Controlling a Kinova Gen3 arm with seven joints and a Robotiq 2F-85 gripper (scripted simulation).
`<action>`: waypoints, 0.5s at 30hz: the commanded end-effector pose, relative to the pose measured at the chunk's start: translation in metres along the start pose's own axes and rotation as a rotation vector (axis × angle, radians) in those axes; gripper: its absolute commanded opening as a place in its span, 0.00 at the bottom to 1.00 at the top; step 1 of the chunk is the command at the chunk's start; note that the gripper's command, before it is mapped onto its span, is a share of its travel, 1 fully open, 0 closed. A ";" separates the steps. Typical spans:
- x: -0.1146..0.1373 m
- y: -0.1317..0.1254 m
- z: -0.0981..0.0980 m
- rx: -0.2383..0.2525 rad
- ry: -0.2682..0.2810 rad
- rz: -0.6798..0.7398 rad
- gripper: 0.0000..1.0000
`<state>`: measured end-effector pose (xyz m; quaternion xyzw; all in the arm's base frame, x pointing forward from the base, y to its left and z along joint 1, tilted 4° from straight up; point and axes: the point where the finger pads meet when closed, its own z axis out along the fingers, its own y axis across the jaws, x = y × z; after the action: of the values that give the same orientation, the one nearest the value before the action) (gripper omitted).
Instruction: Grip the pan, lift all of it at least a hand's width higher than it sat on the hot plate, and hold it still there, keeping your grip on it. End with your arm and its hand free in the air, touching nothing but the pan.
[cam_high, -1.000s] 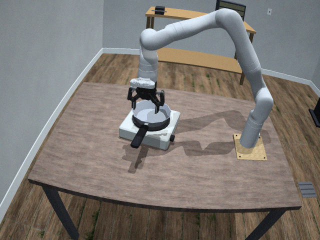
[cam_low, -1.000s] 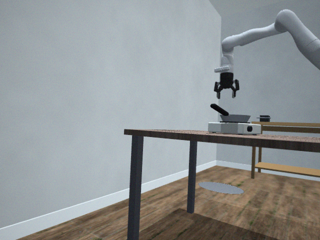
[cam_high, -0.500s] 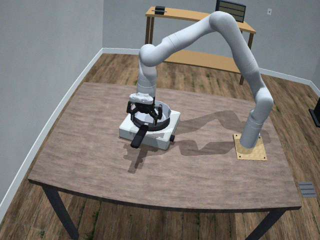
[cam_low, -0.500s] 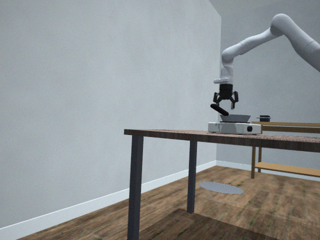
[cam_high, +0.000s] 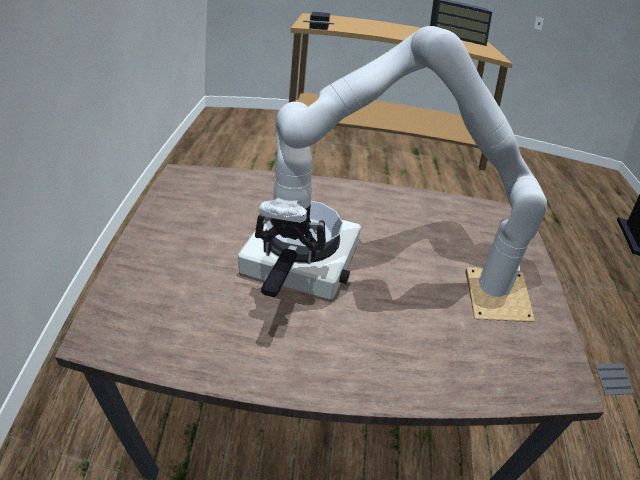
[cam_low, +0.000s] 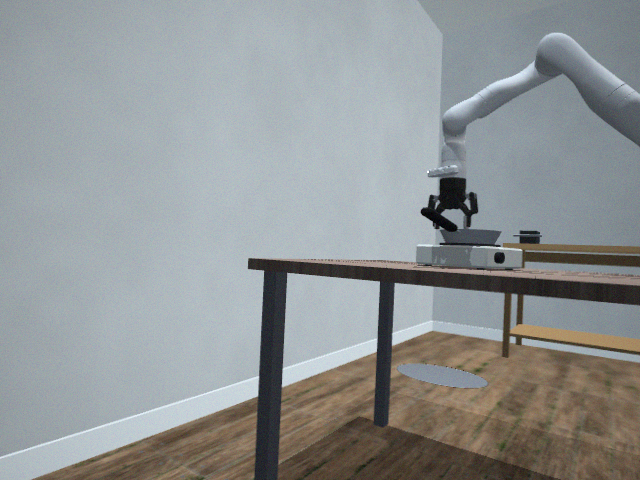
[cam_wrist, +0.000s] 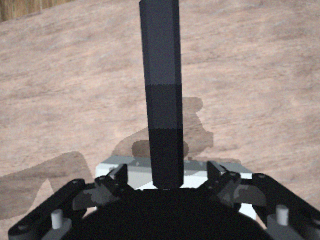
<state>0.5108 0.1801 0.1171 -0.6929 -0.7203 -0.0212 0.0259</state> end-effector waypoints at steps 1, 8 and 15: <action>0.000 0.000 -0.001 -0.002 0.000 0.000 1.00; 0.000 0.000 -0.001 -0.002 0.000 0.000 0.00; 0.000 0.000 -0.001 -0.002 0.000 0.000 0.00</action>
<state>0.5107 0.1802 0.1168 -0.6928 -0.7203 -0.0210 0.0260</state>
